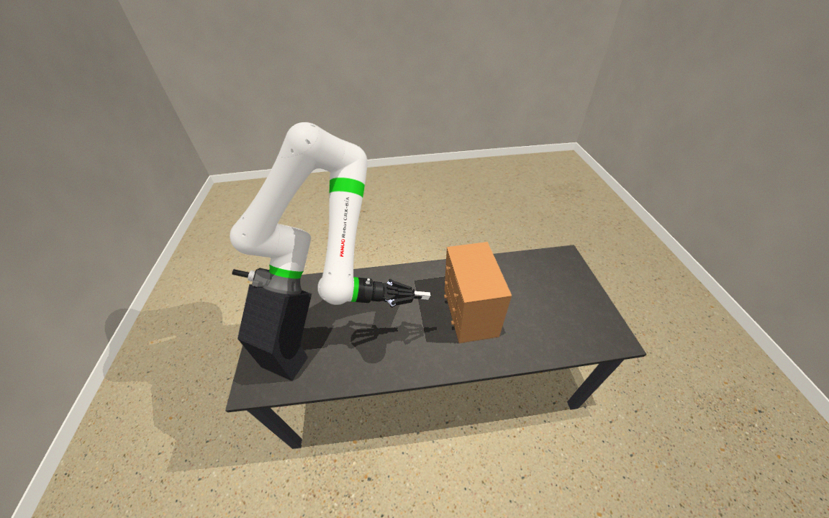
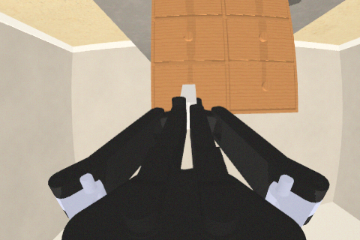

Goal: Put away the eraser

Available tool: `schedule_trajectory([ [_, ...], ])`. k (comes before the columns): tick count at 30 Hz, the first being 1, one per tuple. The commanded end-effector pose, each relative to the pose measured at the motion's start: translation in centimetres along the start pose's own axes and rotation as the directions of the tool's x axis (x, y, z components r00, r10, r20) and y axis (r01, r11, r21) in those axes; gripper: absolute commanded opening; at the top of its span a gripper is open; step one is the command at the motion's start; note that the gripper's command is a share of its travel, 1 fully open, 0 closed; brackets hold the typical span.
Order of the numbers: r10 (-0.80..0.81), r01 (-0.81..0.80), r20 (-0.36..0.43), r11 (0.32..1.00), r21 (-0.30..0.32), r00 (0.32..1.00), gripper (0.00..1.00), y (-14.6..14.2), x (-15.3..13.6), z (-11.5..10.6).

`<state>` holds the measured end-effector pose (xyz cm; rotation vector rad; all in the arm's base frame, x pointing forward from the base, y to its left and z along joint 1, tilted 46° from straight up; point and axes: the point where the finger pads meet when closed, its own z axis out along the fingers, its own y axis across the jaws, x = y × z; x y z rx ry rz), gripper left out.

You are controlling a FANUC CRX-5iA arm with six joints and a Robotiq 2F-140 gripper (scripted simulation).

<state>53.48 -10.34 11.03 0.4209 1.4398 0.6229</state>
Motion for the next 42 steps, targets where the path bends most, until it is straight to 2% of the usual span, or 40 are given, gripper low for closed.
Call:
schedule_trajectory([
  [1, 0.0, 0.0, -0.006, 1.0, 0.0, 1.0, 0.0, 0.0, 0.0, -0.1],
  [11, 0.0, 0.0, -0.052, 1.0, 0.0, 0.999, 0.0, 0.0, -0.3, -0.6],
  [18, 0.0, 0.0, -0.137, 1.0, 0.0, 0.991, 0.0, 0.0, -0.7, -1.5],
  [26, 0.0, 0.0, -0.292, 1.0, 0.001, 0.956, 0.0, 0.0, -1.4, -3.2],
  [28, 0.0, 0.0, -0.292, 1.0, 0.001, 0.956, 0.0, 0.0, -1.4, -3.2],
  [31, 0.001, -0.001, -0.359, 1.0, 0.0, 0.933, 0.0, 0.0, -1.8, -3.9],
  [37, 0.001, 0.0, -0.504, 1.0, 0.001, 0.864, 0.0, 0.0, -2.5, -5.6],
  [42, 0.001, 0.0, -0.63, 1.0, 0.001, 0.776, 0.0, 0.0, -3.3, -7.3],
])
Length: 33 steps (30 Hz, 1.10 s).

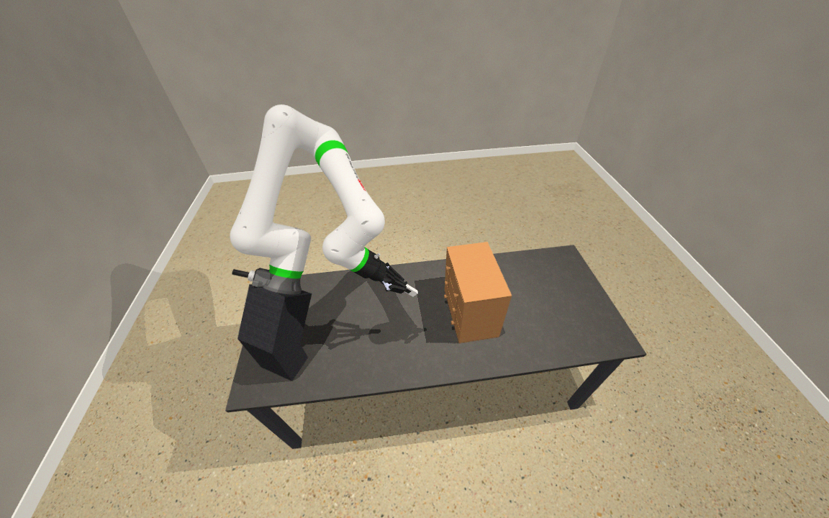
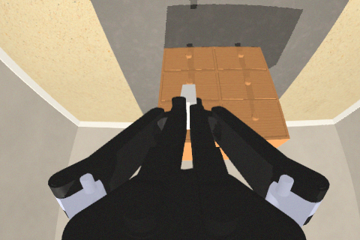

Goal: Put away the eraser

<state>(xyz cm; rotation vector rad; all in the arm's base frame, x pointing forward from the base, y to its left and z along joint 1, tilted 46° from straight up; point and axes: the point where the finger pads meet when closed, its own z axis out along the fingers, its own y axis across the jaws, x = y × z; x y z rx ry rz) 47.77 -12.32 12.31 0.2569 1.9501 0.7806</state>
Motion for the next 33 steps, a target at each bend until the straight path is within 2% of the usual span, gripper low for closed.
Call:
schedule_trajectory([
  [1, 0.0, 0.001, -0.171, 1.0, 0.006, 0.985, 0.0, -0.1, 0.0, -2.2],
  [3, 0.0, 0.001, -0.171, 1.0, 0.006, 0.985, 0.0, -0.1, 0.0, -2.2],
  [11, 0.002, 0.001, -0.41, 1.0, 0.007, 0.912, 0.0, -0.1, 0.4, -5.1],
  [18, 0.003, 0.001, -0.555, 1.0, 0.007, 0.832, 0.0, -0.1, 0.6, -7.0],
  [26, 0.003, 0.001, -0.614, 1.0, 0.007, 0.789, 0.0, 0.0, 0.7, -7.9],
  [33, 0.003, 0.001, -0.627, 1.0, 0.007, 0.779, 0.0, 0.0, 0.7, -8.1],
])
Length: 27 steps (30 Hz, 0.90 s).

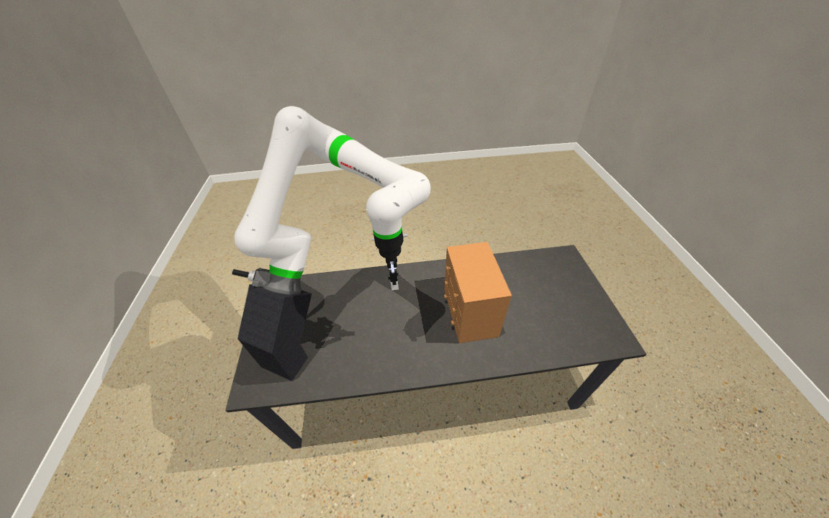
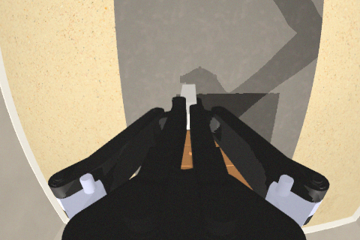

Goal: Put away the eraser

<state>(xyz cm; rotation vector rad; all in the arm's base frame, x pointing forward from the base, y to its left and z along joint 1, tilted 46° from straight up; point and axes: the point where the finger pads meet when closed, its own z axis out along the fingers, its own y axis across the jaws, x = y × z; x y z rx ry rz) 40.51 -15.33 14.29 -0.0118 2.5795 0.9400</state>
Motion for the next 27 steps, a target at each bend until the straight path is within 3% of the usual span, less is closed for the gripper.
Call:
schedule_trajectory([
  [1, 0.0, 0.0, -0.003, 1.0, 0.0, 1.0, 0.0, -0.01, 0.02, 0.0],
  [11, 0.0, 0.0, -0.003, 1.0, 0.0, 1.0, 0.0, -0.01, 0.02, 0.0],
  [12, 0.0, 0.0, -0.003, 1.0, 0.0, 1.0, 1.0, -0.01, 0.02, 0.0],
  [27, 0.0, 0.0, -0.003, 1.0, 0.0, 1.0, 1.0, -0.01, 0.02, 0.0],
])
